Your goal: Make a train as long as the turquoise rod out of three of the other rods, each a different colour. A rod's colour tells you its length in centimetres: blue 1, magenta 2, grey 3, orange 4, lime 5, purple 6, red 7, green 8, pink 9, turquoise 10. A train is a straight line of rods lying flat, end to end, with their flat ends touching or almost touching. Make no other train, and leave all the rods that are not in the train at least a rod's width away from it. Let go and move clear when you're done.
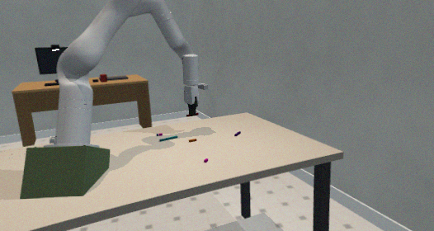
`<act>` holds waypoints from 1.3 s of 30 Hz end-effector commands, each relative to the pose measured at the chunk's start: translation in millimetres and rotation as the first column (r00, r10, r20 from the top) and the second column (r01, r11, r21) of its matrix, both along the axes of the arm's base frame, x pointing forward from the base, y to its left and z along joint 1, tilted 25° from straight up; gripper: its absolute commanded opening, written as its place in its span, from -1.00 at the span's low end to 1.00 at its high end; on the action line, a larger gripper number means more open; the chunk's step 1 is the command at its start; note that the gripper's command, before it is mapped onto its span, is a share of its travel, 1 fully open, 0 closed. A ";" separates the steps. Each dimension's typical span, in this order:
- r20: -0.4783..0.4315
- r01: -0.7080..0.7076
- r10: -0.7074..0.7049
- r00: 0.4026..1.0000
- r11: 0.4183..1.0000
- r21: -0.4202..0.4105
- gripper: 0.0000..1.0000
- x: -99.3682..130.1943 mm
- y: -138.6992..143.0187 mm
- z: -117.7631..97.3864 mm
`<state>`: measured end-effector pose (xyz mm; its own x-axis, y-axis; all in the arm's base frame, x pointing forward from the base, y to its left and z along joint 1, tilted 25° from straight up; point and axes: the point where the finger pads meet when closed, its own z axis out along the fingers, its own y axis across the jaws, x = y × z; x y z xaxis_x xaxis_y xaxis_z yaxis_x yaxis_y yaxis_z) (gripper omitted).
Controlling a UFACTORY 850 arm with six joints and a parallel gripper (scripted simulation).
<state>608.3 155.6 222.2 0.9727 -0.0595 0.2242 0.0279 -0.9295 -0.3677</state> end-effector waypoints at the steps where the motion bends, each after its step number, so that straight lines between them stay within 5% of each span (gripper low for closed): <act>1: -0.027 0.099 -0.098 0.995 0.995 0.020 -0.92 -35.1 21.0 1.1; 8: -0.068 0.191 -0.188 0.980 0.981 0.034 -0.92 -72.1 36.0 -2.1; 9: -0.092 0.245 -0.241 0.966 0.969 0.038 -0.92 -94.5 42.7 -4.7; 14: -0.124 0.317 -0.310 0.943 0.948 0.038 -0.92 -125.3 49.4 -9.1; 30: -0.124 0.318 -0.311 0.942 0.947 0.038 -0.92 -125.7 49.9 -10.3; 39: -0.124 0.318 -0.312 0.942 0.947 0.038 -0.92 -120.2 57.9 -31.3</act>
